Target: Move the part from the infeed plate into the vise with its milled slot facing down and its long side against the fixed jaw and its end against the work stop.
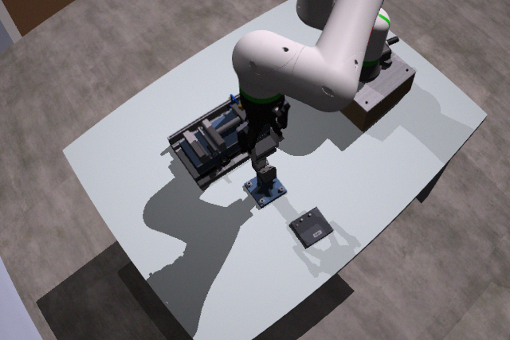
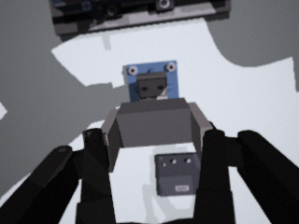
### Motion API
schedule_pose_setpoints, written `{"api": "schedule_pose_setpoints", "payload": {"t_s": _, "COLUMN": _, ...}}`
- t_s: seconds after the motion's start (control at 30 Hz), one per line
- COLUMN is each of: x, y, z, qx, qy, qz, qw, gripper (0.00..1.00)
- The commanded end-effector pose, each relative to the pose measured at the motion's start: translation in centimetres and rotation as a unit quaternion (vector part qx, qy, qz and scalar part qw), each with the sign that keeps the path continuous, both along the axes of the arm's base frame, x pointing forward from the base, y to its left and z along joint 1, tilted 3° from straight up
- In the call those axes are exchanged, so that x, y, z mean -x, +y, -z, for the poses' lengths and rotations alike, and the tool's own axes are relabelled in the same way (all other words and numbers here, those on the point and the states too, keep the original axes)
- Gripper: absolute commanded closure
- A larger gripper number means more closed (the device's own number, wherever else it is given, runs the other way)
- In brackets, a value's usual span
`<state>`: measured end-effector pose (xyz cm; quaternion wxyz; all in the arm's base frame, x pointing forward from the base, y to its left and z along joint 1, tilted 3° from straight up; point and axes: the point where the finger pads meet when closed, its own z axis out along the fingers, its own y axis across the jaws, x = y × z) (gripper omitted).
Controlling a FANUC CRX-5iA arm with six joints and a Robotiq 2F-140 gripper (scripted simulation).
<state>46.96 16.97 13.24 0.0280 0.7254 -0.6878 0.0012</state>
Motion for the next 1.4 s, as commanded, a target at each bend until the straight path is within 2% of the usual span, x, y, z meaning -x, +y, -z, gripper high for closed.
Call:
{"api": "schedule_pose_setpoints", "payload": {"t_s": 0.0, "x": 0.0, "y": 0.1, "z": 0.0, "qx": 0.010, "qy": -0.001, "qz": 0.000, "qw": 1.000, "gripper": 1.00}}
{"api": "schedule_pose_setpoints", "payload": {"t_s": 0.37, "x": 0.0, "y": 0.2, "z": 0.0, "qx": 0.047, "qy": -0.003, "qz": -0.002, "qw": 0.999, "gripper": 1.00}}
{"api": "schedule_pose_setpoints", "payload": {"t_s": 0.87, "x": 0.0, "y": 0.7, "z": 0.1, "qx": 0.137, "qy": -0.007, "qz": -0.005, "qw": 0.990, "gripper": 1.00}}
{"api": "schedule_pose_setpoints", "payload": {"t_s": 0.93, "x": 0.0, "y": 0.7, "z": 0.1, "qx": 0.137, "qy": -0.007, "qz": -0.005, "qw": 0.990, "gripper": 1.00}}
{"api": "schedule_pose_setpoints", "payload": {"t_s": 1.37, "x": 0.1, "y": 1.1, "z": 0.3, "qx": 0.223, "qy": -0.012, "qz": -0.008, "qw": 0.975, "gripper": 1.00}}
